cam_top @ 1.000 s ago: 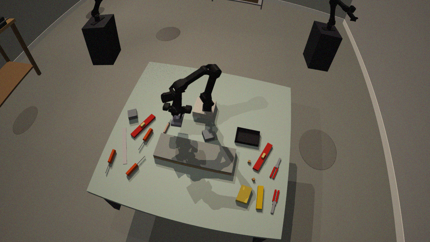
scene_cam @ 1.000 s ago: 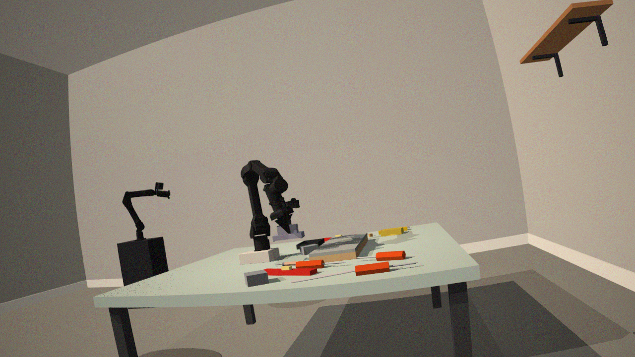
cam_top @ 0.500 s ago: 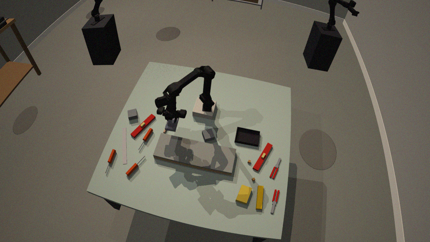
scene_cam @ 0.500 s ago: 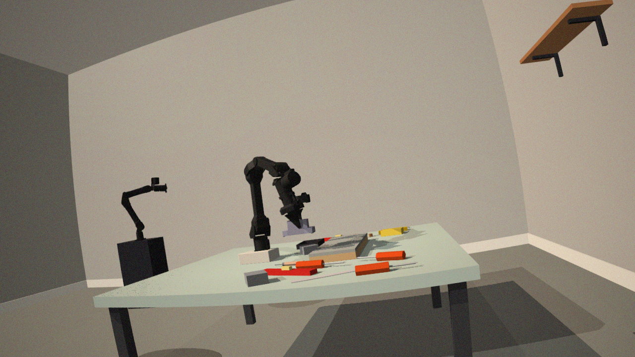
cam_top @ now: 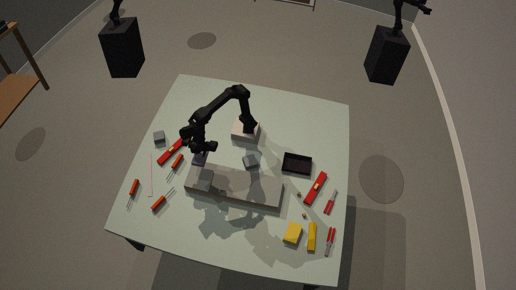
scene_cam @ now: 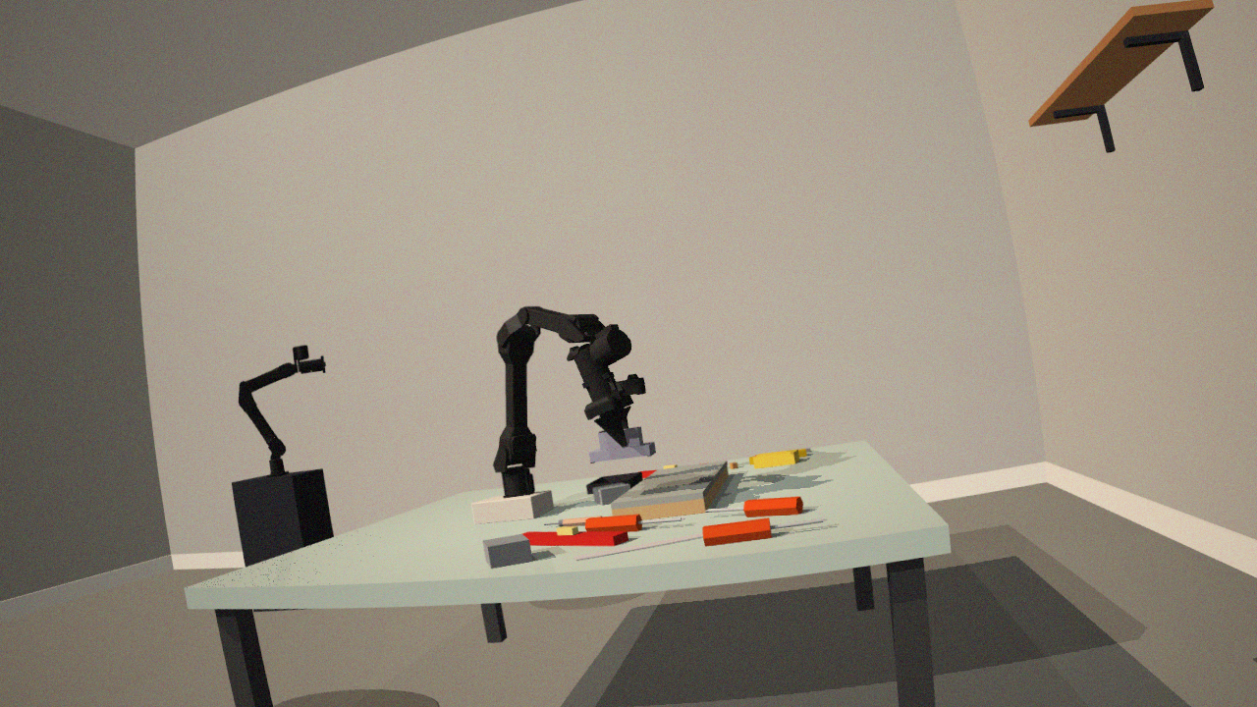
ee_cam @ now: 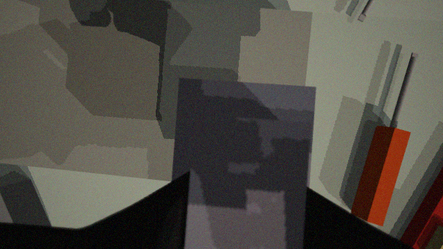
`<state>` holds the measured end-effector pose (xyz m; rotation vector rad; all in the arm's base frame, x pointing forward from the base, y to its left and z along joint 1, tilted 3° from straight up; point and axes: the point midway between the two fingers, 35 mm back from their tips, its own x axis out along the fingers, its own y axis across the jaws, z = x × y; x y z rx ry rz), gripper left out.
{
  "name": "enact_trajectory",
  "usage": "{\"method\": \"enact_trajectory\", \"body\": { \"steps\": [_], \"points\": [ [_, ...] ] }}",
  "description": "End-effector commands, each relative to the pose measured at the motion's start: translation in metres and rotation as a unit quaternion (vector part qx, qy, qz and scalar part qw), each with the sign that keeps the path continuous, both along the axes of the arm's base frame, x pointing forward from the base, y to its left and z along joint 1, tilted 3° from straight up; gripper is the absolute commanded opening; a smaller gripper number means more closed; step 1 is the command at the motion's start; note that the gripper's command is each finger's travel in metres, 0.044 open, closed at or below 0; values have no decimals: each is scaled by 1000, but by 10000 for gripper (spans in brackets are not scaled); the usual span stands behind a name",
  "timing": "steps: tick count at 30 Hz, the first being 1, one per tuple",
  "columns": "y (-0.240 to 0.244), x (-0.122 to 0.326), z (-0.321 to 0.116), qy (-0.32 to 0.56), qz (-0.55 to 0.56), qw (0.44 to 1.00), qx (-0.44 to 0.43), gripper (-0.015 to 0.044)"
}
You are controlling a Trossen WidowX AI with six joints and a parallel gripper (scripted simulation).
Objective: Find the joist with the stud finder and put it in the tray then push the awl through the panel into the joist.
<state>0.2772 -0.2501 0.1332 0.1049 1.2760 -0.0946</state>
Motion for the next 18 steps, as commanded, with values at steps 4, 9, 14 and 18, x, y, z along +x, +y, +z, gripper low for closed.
{"method": "enact_trajectory", "body": {
  "steps": [4,9,14,18],
  "points": [
    [-8,37,1,-3,-10,1000,-3,0],
    [-9,54,0,-5,-13,1000,-2,0],
    [-9,54,-2,-5,-13,1000,-2,0],
    [-10,54,-7,-5,-13,1000,-2,0]
  ]
}}
